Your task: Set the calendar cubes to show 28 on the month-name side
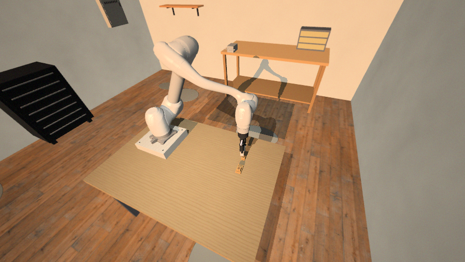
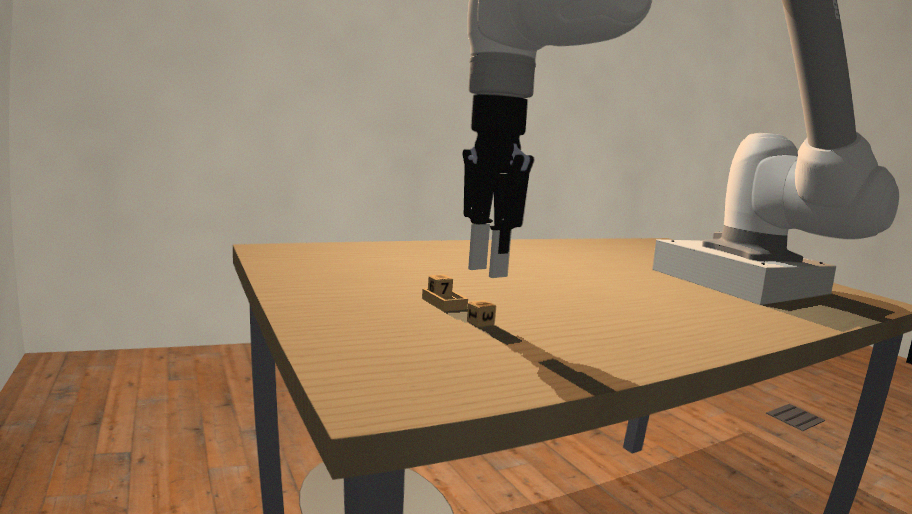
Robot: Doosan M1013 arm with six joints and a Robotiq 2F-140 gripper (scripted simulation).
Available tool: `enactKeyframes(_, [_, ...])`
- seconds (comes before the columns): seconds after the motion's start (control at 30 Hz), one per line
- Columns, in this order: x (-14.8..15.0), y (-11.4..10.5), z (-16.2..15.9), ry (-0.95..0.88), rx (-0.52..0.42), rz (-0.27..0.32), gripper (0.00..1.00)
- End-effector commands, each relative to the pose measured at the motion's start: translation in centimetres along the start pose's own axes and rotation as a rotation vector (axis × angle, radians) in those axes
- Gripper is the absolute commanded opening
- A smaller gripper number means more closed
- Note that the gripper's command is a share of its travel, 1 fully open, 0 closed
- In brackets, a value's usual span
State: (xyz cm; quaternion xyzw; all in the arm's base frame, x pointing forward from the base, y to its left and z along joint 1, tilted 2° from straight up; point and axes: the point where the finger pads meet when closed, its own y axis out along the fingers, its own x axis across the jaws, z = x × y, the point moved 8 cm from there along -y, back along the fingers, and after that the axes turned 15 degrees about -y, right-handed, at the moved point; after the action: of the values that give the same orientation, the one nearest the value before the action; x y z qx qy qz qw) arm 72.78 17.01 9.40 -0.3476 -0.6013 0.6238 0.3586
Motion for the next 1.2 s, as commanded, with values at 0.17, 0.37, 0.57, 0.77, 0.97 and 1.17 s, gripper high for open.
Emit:
enactKeyframes(0.17, [0.0, -0.5, 0.2, -0.004, -0.06, 0.011, 0.35])
enactKeyframes(0.37, [0.3, -0.3, 1.3, -0.004, -0.183, 0.043, 0.35])
enactKeyframes(0.57, [0.6, -0.3, 2.5, -0.002, -0.258, 0.066, 0.35])
enactKeyframes(0.77, [1.0, 0.2, 2.9, -0.008, -0.345, 0.076, 0.35])
enactKeyframes(0.97, [1.2, 0.6, 4.0, -0.006, -0.466, 0.112, 0.35])
enactKeyframes(1.17, [1.3, 0.8, 5.0, -0.002, -0.511, 0.133, 0.35])
